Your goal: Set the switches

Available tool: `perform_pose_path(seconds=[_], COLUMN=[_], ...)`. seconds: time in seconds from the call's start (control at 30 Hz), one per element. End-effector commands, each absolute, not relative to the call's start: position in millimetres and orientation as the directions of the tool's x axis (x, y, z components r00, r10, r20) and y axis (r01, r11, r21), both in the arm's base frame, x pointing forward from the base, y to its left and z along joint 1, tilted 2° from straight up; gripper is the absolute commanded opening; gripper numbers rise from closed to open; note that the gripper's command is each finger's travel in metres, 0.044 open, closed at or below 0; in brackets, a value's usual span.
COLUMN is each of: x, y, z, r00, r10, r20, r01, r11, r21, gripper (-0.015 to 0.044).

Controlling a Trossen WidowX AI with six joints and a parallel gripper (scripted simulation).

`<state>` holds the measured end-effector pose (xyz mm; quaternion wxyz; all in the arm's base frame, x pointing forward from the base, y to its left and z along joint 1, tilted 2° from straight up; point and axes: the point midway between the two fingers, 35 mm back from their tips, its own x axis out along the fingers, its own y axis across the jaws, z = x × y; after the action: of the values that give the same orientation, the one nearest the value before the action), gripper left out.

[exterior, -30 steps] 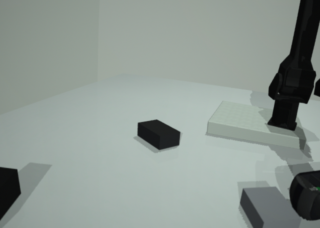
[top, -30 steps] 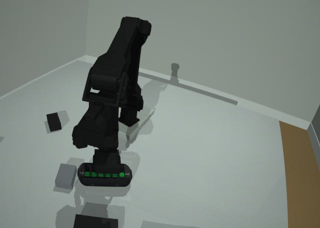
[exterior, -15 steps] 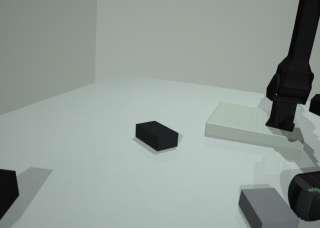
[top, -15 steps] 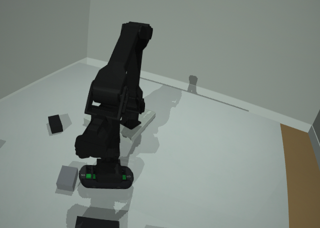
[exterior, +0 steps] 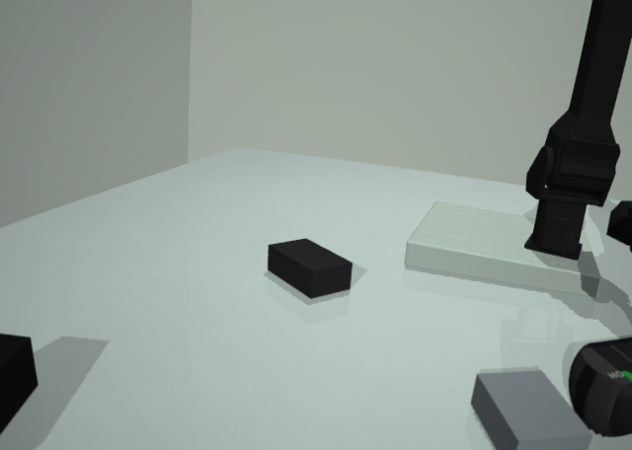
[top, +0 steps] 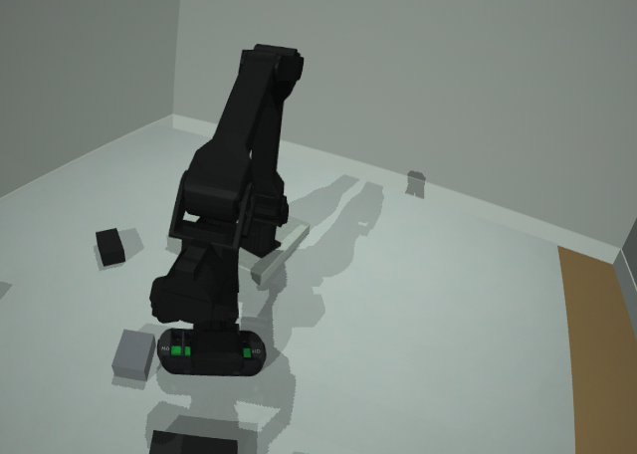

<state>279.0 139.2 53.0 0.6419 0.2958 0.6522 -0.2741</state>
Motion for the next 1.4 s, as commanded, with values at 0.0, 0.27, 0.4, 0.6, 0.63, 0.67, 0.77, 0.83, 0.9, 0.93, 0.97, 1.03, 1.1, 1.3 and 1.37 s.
perform_pose_path(seconds=[0.0,0.27,0.4,0.6,0.63,0.67,0.77,0.83,0.9,0.93,0.97,1.03,1.1,1.3,1.37], x=[278,278,279,278,278,278,275,275,275,275,276,276,276,276,276], y=[138,138,138,137,135,128,109,109,109,109,109,109,109,109,109], z=[51,51,86,96,96,96,95,95,94,92,91,87,84,74,71], r00=[-0.004,-0.004,-0.004,-0.003,-0.003,-0.003,-0.004,-0.004,-0.004,-0.004,-0.004,-0.004,-0.004,-0.004,-0.004], r10=[0.028,0.028,0.029,0.028,0.028,0.028,0.026,0.026,0.026,0.026,0.026,0.026,0.026,0.026,0.026], r20=[-1.0,-1.0,-1.0,-1.0,-1.0,-1.0,-1.0,-1.0,-1.0,-1.0,-1.0,-1.0,-1.0,-1.0,-1.0], r01=[0.74,0.74,0.74,0.74,0.74,0.74,0.74,0.74,0.74,0.74,0.74,0.74,0.74,0.74,0.74], r11=[0.672,0.672,0.673,0.672,0.672,0.672,0.672,0.672,0.672,0.672,0.672,0.672,0.672,0.672,0.672], r21=[0.016,0.016,0.017,0.016,0.016,0.016,0.015,0.015,0.015,0.015,0.015,0.015,0.015,0.015,0.015], gripper=[0.0,0.0,0.0,0.0,0.0,0.0,0.0,0.0,0.0,0.0,0.0,0.0,0.0,0.0,0.0])
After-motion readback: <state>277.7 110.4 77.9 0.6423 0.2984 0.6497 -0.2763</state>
